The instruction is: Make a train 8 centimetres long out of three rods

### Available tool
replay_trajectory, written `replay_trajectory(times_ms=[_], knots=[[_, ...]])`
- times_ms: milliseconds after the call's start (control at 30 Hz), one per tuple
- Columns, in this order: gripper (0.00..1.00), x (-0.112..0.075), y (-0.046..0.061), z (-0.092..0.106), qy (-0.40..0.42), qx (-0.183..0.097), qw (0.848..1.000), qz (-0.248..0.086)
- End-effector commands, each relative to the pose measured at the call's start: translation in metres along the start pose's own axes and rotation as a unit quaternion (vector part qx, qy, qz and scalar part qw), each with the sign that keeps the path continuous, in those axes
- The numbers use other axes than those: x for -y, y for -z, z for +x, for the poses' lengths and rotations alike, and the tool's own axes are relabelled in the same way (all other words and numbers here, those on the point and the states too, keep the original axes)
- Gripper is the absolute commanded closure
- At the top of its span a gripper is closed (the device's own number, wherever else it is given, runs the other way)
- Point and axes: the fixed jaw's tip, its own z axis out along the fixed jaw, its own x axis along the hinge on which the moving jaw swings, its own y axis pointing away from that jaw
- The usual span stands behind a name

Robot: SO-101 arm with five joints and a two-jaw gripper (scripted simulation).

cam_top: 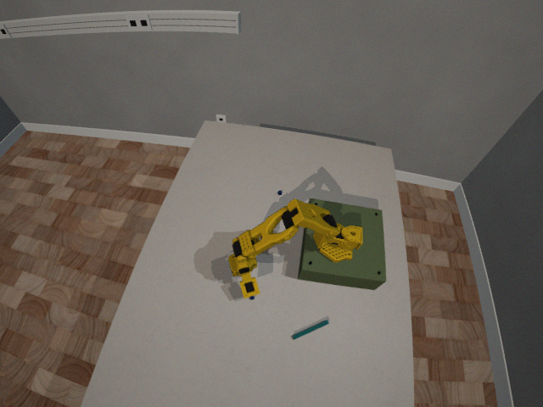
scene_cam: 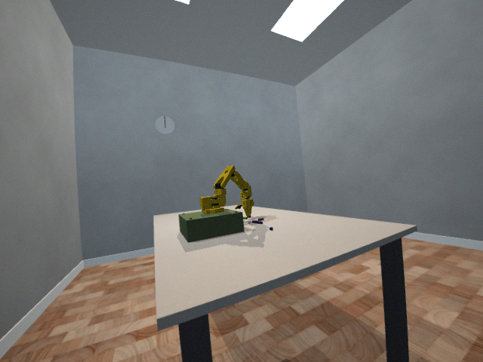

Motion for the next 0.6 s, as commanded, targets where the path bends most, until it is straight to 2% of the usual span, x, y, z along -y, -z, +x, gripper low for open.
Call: replay_trajectory(times_ms=[0, 567], knots=[[1.00, 0.0015, -0.0028, -0.0021, -0.001, 0.001, 1.000, 0.002], [1.00, 0.0015, -0.0090, -0.0021, -0.001, 0.001, 1.000, 0.002]])
